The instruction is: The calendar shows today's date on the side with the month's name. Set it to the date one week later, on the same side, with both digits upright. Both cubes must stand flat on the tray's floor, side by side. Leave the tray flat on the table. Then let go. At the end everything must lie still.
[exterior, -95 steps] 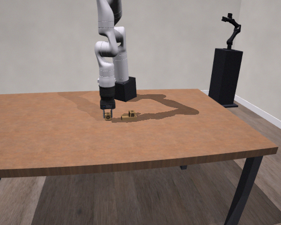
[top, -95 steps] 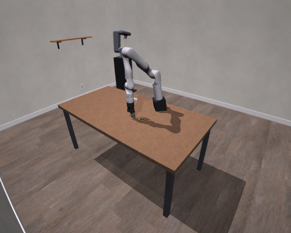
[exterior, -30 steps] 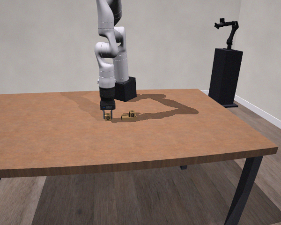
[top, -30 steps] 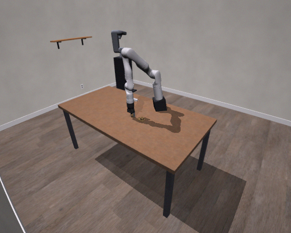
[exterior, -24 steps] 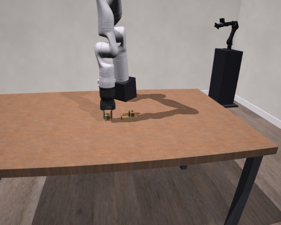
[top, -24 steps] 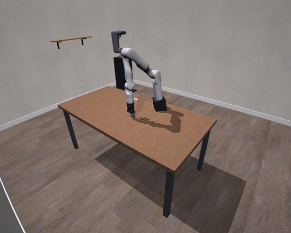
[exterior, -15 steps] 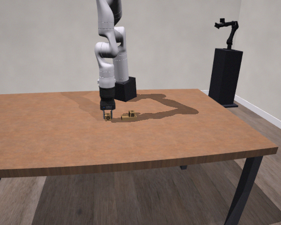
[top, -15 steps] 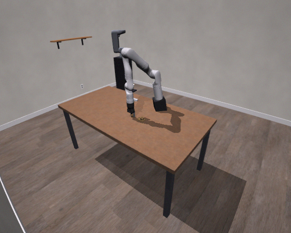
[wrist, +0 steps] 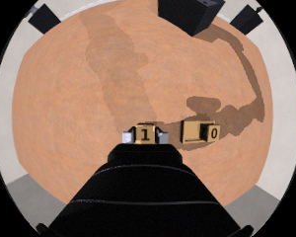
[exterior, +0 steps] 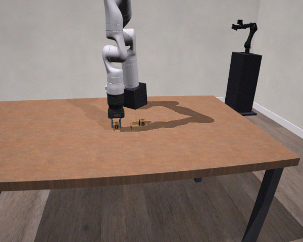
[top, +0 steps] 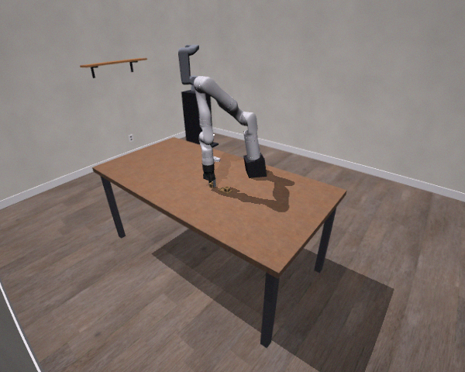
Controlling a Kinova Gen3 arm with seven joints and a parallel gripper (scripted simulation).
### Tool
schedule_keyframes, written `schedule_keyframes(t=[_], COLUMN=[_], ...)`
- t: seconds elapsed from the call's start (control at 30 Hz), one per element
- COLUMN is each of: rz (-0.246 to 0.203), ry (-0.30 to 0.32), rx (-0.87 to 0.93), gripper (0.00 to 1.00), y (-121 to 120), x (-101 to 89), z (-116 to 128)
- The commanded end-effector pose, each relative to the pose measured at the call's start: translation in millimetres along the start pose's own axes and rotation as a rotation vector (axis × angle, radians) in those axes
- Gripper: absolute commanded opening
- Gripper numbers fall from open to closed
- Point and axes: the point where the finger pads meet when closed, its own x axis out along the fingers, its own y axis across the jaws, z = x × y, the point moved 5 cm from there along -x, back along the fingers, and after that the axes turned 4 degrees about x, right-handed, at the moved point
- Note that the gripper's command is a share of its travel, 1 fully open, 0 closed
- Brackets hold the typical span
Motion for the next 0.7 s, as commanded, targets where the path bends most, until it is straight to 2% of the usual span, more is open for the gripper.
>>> schedule_keyframes(t=[0.0, 0.33, 0.37, 0.43, 0.47, 0.53, 0.57, 0.63, 0.67], rz=[0.000, 0.000, 0.000, 0.000, 0.000, 0.000, 0.000, 0.000, 0.000], ry=[-0.001, -0.001, -0.001, -0.001, -0.001, -0.001, -0.001, -0.001, -0.001], rx=[0.000, 0.000, 0.000, 0.000, 0.000, 0.000, 0.000, 0.000, 0.000], gripper=[0.60, 0.60, 0.66, 0.66, 0.72, 0.72, 0.78, 0.78, 0.84], y=[0.0, 0.0, 0.0, 0.0, 0.0, 0.0, 0.0, 0.0, 0.0], x=[-0.4, -0.4, -0.4, -0.4, -0.4, -0.4, -0.4, -0.4, -0.4], z=[0.4, 0.4, 0.4, 0.4, 0.4, 0.4, 0.4, 0.4, 0.4])
